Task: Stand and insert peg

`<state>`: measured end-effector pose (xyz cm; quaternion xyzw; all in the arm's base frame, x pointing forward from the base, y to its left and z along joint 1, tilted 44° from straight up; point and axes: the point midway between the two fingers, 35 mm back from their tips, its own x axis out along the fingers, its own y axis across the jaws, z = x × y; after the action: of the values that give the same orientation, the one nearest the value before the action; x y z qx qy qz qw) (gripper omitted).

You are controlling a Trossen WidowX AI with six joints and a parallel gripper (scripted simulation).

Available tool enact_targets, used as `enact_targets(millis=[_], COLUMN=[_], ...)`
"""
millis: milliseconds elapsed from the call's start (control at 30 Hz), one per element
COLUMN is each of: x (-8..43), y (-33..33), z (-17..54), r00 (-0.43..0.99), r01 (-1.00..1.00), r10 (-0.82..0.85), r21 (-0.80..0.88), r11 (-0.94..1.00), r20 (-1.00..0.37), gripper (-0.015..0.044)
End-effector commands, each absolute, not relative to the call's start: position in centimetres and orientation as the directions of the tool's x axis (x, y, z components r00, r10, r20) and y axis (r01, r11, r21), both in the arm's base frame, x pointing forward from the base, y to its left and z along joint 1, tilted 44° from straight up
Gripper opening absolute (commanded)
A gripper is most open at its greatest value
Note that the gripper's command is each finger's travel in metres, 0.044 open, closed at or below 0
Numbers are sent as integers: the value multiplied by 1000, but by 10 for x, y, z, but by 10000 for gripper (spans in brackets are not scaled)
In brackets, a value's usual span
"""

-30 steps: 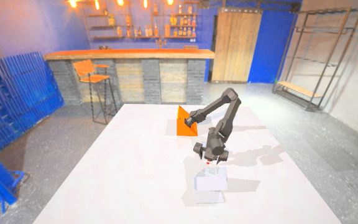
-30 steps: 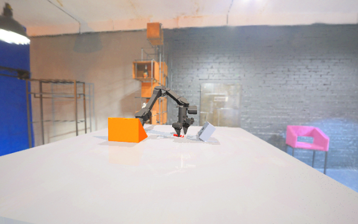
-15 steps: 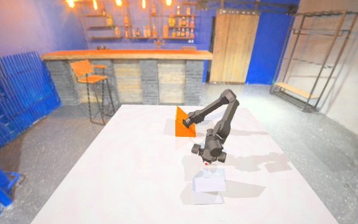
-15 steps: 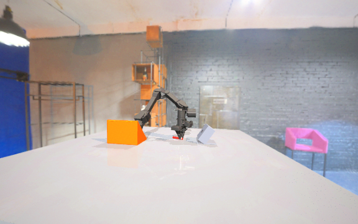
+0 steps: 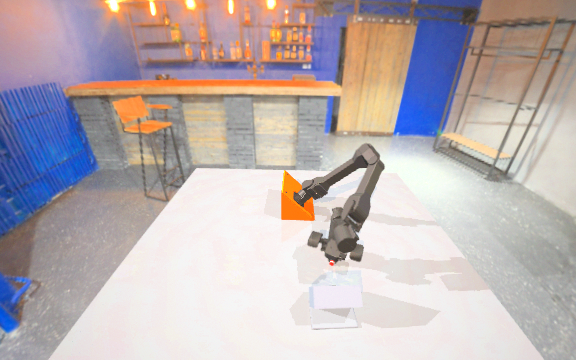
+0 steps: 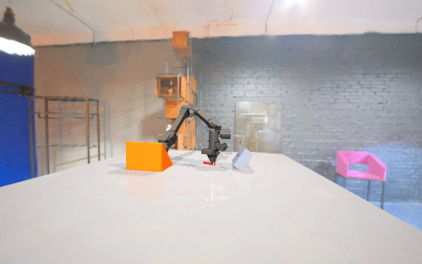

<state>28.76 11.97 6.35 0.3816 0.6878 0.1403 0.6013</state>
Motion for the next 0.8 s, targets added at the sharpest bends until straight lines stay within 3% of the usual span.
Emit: enact_targets(millis=[0,767], x=[287,282], y=[120,115], z=[63,71], r00=[13,142], r01=[364,357], r10=[695,651], r21=[651,652], r11=[667,669], r20=[-719,-746], gripper=[63,51])
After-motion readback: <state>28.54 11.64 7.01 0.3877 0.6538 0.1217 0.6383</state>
